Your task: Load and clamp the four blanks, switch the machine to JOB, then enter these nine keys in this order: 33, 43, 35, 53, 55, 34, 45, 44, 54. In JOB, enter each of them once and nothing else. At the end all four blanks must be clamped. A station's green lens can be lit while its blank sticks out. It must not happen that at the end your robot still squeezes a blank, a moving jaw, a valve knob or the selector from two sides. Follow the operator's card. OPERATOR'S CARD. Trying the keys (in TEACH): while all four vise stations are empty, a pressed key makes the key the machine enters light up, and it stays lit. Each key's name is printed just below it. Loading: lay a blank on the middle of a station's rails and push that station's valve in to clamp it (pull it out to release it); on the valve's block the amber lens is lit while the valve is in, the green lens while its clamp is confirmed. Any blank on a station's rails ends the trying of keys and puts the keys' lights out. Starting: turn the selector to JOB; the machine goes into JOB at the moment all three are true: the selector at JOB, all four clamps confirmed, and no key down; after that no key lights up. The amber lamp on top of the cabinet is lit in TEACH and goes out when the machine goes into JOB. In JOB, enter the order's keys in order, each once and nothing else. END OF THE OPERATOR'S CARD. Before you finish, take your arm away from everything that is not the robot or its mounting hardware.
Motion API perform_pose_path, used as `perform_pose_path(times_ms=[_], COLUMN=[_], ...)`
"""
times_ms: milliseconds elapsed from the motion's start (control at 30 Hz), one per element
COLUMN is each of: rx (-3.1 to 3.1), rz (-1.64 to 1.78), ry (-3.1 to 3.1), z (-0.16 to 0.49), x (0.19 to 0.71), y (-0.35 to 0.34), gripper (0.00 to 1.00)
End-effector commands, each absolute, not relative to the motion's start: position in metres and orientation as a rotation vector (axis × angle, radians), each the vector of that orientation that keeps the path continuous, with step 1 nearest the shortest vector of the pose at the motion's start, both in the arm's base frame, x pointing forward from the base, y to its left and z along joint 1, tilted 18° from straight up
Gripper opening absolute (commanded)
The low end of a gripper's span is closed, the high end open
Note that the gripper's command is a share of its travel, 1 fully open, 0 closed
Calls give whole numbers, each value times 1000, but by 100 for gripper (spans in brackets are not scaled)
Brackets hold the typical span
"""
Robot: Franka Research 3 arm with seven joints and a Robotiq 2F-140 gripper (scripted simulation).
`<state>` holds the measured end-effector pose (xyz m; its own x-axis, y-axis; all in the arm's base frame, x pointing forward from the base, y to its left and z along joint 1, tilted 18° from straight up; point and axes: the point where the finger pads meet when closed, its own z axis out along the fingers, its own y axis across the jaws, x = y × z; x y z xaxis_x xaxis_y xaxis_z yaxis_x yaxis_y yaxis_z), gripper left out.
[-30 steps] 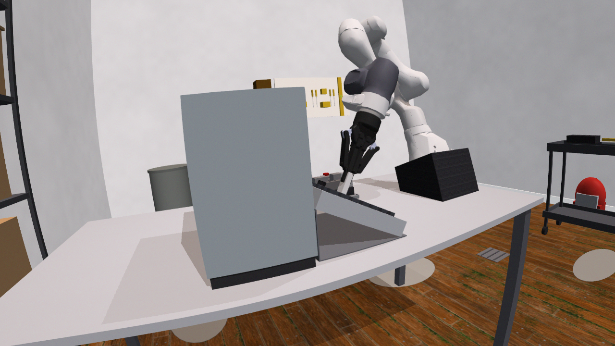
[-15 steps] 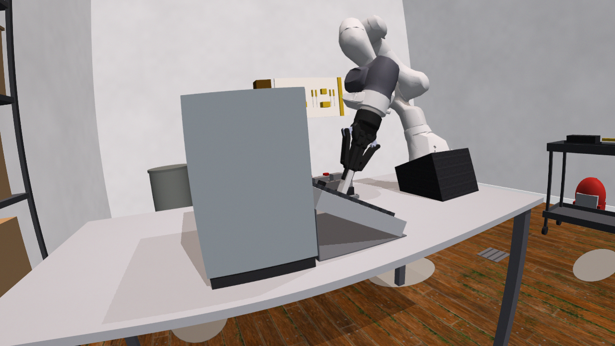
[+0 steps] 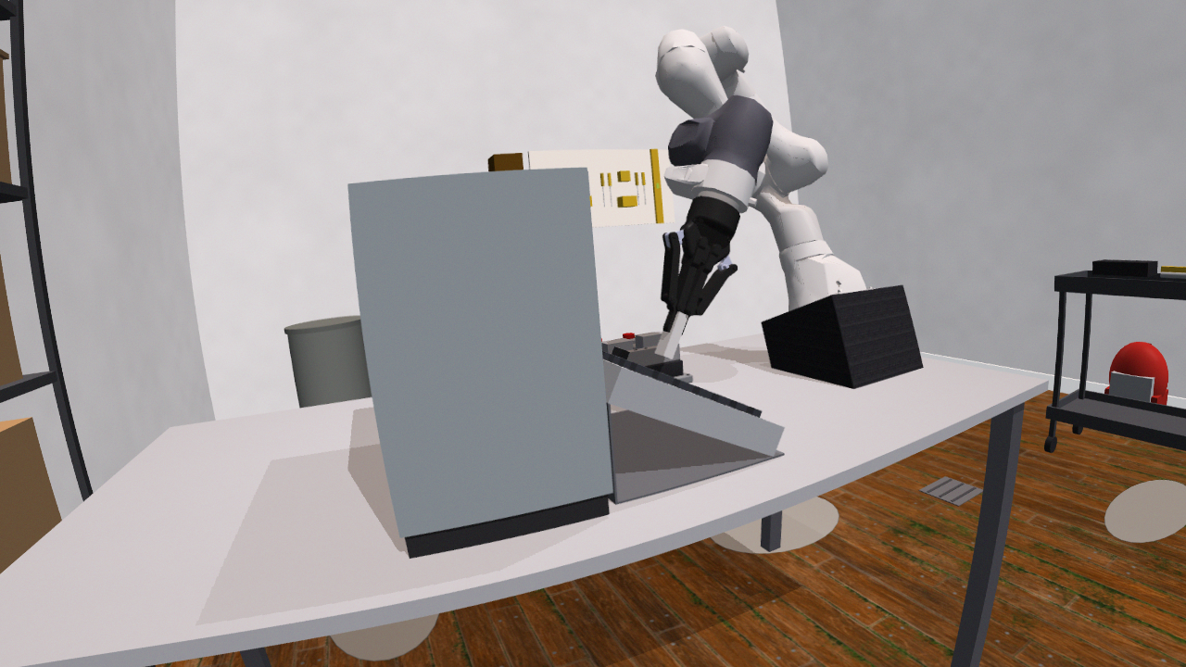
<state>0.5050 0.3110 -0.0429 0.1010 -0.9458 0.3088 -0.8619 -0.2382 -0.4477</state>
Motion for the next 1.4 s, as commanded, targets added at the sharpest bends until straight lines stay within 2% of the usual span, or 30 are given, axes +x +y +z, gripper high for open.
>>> perform_pose_path(times_ms=[0, 400, 800, 1367], rx=[-2222, -2222, -2222, -2222], rz=[-824, -824, -824, -824], ry=[1831, 1831, 1831, 1831], z=[-39, -36, -2, -12], x=[502, 503, 537, 544], y=[311, 309, 257, 253], gripper=[0, 0, 0, 0])
